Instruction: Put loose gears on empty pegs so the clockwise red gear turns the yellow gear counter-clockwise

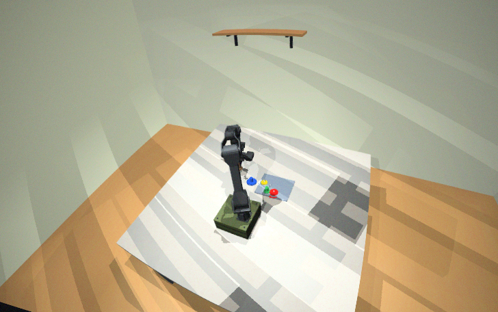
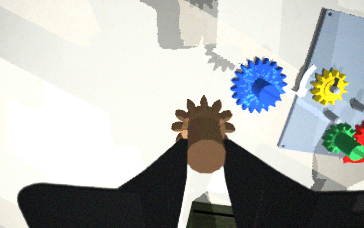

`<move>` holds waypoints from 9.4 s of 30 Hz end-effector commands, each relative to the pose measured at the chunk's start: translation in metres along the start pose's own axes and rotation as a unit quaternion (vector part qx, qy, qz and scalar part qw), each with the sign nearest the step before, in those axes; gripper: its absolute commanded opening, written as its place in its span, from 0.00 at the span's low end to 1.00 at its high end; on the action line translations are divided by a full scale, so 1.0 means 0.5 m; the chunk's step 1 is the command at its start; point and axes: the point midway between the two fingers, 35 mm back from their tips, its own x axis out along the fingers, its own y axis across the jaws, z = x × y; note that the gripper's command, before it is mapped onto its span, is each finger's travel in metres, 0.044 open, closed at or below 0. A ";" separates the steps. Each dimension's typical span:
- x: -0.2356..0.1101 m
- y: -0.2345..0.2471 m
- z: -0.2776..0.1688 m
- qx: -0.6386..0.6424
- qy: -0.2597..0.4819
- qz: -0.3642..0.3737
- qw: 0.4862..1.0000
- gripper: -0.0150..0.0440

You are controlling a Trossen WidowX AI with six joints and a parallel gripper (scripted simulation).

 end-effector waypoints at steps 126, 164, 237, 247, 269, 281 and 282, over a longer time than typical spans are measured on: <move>0.120 -0.330 -0.066 -0.335 -0.003 -0.009 0.942 0.25; 0.188 -0.332 -0.064 -0.204 -0.004 -0.008 0.979 0.25; 0.017 -0.326 -0.074 -0.259 -0.003 -0.009 0.966 1.00; 0.017 -0.326 -0.074 -0.259 -0.003 -0.009 0.966 1.00; 0.017 -0.326 -0.074 -0.259 -0.003 -0.009 0.966 1.00; -0.019 -0.086 -0.059 -0.259 -0.004 -0.005 0.966 1.00; -0.024 -0.057 -0.064 -0.259 -0.004 -0.004 0.966 1.00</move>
